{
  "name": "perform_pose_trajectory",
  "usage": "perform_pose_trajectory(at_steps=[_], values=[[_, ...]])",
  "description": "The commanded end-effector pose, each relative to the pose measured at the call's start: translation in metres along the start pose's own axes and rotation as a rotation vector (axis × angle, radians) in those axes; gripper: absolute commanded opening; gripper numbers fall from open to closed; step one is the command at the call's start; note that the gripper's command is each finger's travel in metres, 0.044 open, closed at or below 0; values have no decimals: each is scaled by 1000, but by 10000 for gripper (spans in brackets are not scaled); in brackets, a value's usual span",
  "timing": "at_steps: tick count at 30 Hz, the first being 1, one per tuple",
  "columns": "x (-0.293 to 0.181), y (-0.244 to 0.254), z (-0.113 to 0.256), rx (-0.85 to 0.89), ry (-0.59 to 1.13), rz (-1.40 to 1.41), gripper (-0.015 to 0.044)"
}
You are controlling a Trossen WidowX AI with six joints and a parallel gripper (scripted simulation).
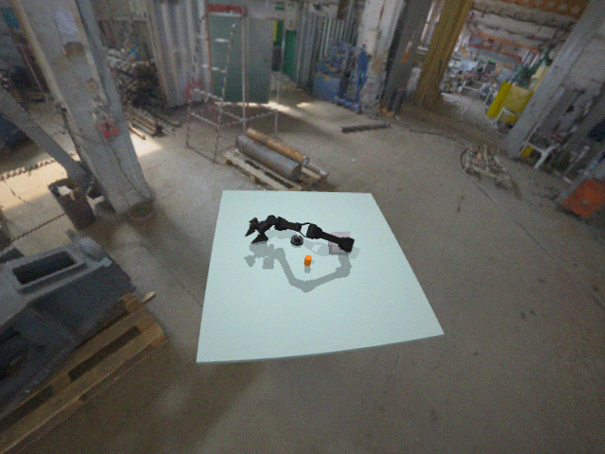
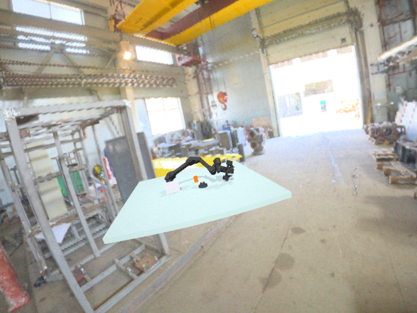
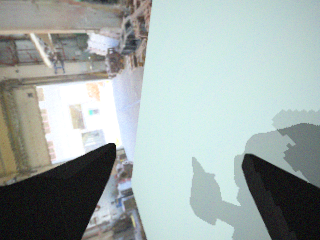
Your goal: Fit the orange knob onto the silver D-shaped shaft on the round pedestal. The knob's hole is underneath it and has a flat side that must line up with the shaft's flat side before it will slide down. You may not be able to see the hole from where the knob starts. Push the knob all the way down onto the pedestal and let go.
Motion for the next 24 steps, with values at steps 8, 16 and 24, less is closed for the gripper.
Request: perform_pose_trajectory(at_steps=[8,16,24], values=[[-28,18,0,-103,-117,224,440],[-84,24,17,-361,-193,555,440],[-137,15,43,-601,-137,791,440]])
Point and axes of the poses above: the point midway between the two fingers, 35 mm back from their tips, its own z axis back along the fingers, its own y axis across the jaws, x = y × z, the point moved 9 cm from there along z, back along the fingers, and after that the axes turned 8 degrees about -z, right-handed, at the moved point
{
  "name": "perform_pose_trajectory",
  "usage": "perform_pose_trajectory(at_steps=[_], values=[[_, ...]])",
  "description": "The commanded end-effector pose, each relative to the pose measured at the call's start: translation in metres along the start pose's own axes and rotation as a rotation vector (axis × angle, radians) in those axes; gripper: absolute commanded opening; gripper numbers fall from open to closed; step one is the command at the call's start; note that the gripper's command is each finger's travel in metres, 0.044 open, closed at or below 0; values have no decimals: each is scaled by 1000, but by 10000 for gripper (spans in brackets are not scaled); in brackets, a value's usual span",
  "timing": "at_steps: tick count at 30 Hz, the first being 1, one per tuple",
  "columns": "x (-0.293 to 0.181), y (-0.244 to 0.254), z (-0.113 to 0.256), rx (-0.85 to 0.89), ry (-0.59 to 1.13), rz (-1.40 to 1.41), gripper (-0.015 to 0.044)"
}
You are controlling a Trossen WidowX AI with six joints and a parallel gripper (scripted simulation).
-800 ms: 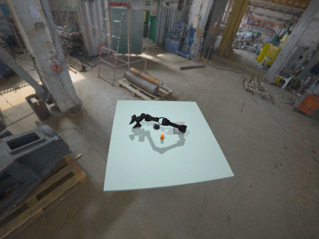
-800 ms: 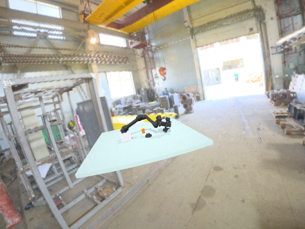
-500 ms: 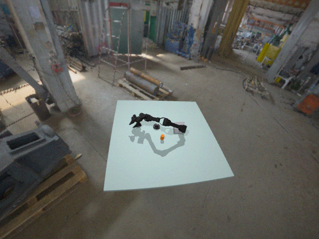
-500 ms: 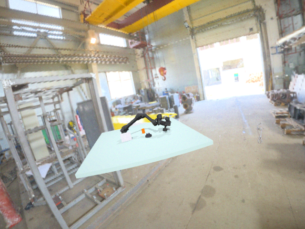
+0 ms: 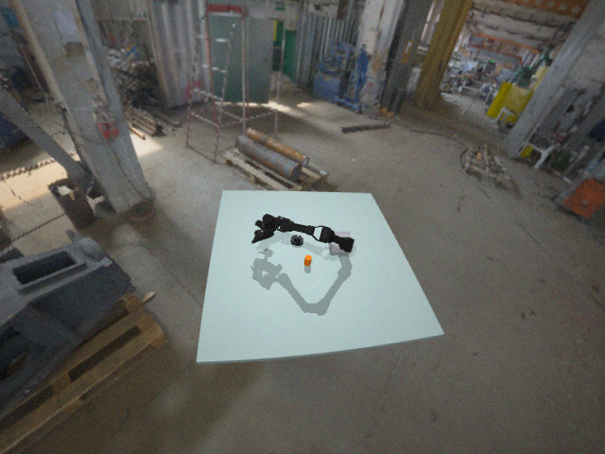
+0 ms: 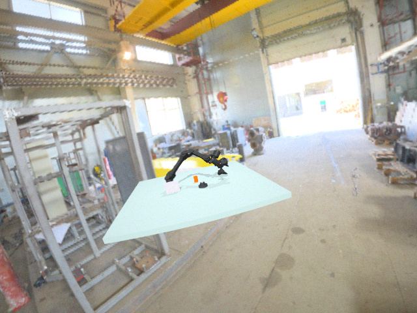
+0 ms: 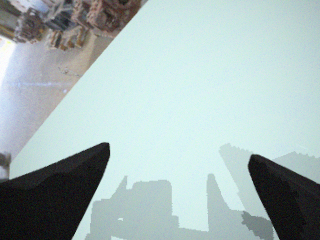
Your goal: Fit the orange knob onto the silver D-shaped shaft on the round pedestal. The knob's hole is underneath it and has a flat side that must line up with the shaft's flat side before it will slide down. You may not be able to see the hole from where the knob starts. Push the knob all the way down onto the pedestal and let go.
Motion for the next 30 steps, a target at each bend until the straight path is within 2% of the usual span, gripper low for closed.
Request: perform_pose_trajectory(at_steps=[1,9,18,27,30], values=[[-54,7,40,-222,73,291,440],[-92,8,68,-333,179,468,440],[-146,6,110,-433,376,687,440],[-201,-1,159,-457,647,902,440],[-212,-3,168,-452,685,928,440]])
Point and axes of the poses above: the point midway between the two fingers, 35 mm back from their tips, its own z axis back along the fingers, its own y axis across the jaws, x = y × z, the point moved 9 cm from there along z, back along the fingers, and after that the axes turned 8 degrees about -z, right-handed, at the moved point
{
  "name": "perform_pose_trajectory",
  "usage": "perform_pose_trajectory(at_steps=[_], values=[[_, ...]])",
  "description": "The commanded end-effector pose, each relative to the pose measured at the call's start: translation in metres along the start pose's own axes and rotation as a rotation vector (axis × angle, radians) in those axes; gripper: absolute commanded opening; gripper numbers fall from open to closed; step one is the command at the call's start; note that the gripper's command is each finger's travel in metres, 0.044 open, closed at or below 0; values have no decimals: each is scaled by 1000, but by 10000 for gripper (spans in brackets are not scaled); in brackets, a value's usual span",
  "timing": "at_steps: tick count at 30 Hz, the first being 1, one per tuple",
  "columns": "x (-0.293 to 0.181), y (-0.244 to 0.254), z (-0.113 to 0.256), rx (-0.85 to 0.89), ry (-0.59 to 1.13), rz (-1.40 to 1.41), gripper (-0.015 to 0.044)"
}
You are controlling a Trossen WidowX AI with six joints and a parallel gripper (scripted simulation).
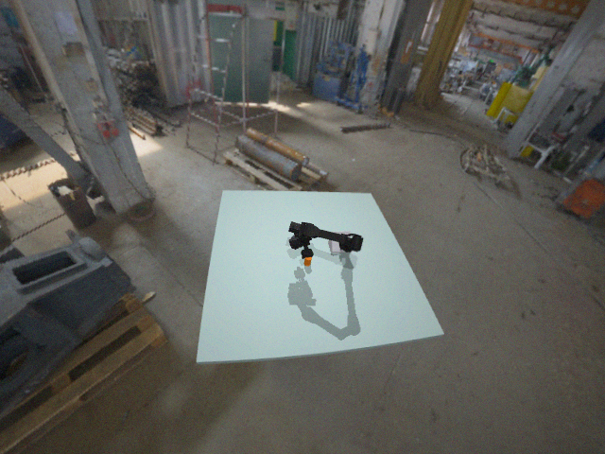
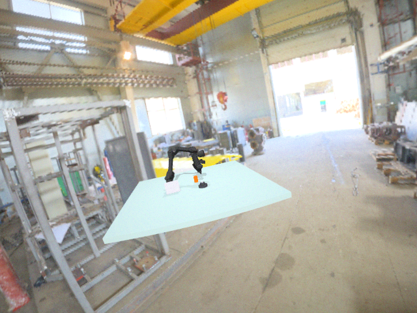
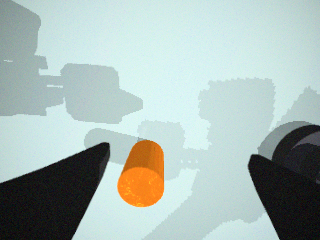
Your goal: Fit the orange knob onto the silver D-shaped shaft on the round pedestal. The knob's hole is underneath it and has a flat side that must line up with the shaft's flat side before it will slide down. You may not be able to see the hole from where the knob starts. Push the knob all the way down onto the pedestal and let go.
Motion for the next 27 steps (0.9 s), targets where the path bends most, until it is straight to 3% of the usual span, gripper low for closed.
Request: perform_pose_trajectory(at_steps=[1,27], values=[[-35,16,9,20,101,119,440],[-38,17,-23,19,100,119,440]])
Point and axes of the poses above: the point midway between the two fingers, 35 mm back from their tips, its own z axis back along the fingers, its own y axis across the jaws, x = y × z, the point moved 9 cm from there along z, back along the fingers, and after that the axes turned 8 degrees about -z, right-handed, at the moved point
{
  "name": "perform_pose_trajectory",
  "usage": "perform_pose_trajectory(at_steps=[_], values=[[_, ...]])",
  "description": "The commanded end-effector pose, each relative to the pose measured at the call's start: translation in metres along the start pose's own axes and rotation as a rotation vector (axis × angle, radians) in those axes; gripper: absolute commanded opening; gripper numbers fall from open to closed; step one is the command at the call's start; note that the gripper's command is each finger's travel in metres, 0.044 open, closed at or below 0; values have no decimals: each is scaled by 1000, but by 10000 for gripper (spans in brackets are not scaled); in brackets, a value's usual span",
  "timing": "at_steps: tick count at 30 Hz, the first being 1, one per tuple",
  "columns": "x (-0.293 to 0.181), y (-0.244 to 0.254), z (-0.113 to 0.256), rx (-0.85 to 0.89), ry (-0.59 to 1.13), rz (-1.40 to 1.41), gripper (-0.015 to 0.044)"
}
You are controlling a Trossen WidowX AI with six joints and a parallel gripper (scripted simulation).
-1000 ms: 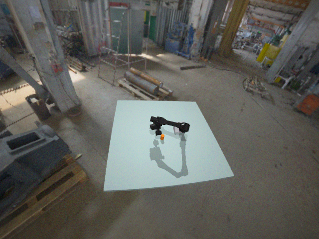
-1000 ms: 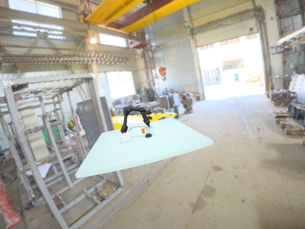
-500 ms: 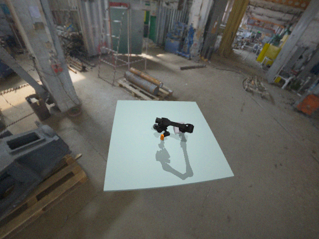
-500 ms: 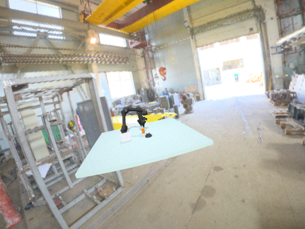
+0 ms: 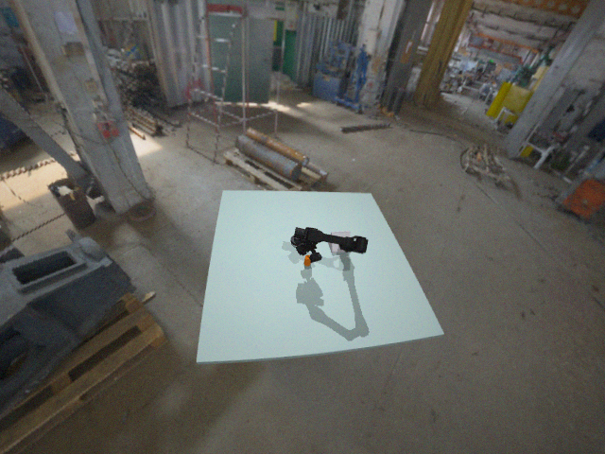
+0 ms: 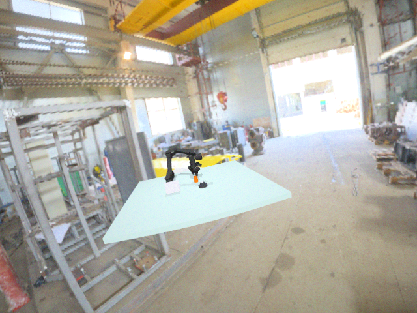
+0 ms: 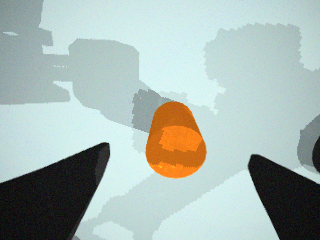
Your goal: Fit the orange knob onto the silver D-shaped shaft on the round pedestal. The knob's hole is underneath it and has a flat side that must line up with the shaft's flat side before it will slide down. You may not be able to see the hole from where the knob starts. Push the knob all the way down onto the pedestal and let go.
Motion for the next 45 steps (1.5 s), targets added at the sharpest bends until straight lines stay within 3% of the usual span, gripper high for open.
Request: perform_pose_trajectory(at_steps=[1,33,43,45], values=[[0,0,-8,3,1,-4,440],[-2,1,-56,8,1,-3,440],[-2,1,-56,8,1,-3,177],[-2,1,-56,8,1,-3,164]])
Point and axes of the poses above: the point midway between the two fingers, 35 mm back from their tips, its own z axis back along the fingers, its own y axis across the jaws, x = y × z, the point moved 9 cm from there along z, back along the fingers, and after that the axes turned 8 degrees about -z, right-handed, at the moved point
